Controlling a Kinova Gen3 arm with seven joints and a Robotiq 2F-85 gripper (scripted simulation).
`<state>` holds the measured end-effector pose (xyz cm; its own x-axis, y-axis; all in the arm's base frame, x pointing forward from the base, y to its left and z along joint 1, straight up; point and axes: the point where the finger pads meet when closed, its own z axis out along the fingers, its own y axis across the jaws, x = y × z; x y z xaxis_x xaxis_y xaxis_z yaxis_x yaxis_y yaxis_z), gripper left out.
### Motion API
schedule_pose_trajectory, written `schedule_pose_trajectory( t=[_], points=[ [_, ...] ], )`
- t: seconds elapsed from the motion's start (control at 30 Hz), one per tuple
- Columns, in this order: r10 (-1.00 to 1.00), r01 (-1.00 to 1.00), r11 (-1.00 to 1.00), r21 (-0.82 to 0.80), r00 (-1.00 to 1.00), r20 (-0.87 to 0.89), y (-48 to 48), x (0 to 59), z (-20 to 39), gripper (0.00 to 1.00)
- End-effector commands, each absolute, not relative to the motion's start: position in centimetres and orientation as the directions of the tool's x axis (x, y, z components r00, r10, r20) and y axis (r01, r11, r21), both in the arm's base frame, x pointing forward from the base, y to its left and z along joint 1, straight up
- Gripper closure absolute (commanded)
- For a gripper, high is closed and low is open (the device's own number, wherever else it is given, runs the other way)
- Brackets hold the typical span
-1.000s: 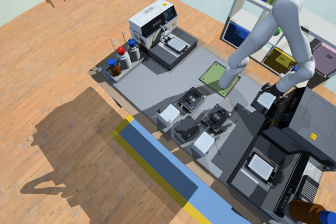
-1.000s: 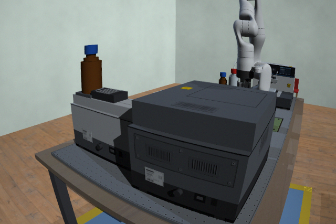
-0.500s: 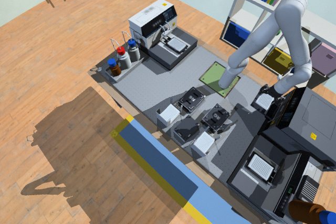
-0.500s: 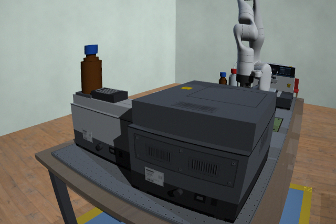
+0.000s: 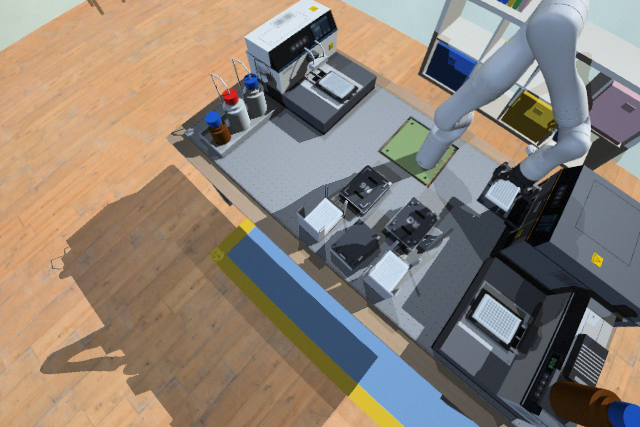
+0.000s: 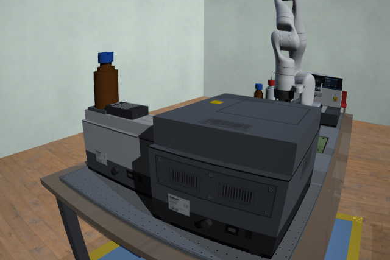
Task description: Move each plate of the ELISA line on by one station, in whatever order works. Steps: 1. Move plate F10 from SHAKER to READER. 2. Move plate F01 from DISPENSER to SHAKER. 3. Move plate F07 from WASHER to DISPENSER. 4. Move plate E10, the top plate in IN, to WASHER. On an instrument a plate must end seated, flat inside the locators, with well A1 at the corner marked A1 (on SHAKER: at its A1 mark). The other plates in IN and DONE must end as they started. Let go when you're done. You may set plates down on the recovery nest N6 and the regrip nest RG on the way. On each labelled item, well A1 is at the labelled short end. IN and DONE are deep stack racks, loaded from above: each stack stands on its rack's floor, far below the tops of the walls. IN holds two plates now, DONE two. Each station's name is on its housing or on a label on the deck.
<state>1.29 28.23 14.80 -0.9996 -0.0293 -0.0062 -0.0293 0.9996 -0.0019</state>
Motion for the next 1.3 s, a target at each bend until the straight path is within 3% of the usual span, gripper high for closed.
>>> schedule_pose_trajectory(
  t=[0.0,1.27],
  points=[
    [-0.029,-0.029,1.000,-0.001,-1.000,-0.007,28.3,1.3,14.8,0.06],
    [-0.029,-0.029,1.000,-0.001,-1.000,-0.007,28.3,1.3,13.0,0.06]
  ],
)
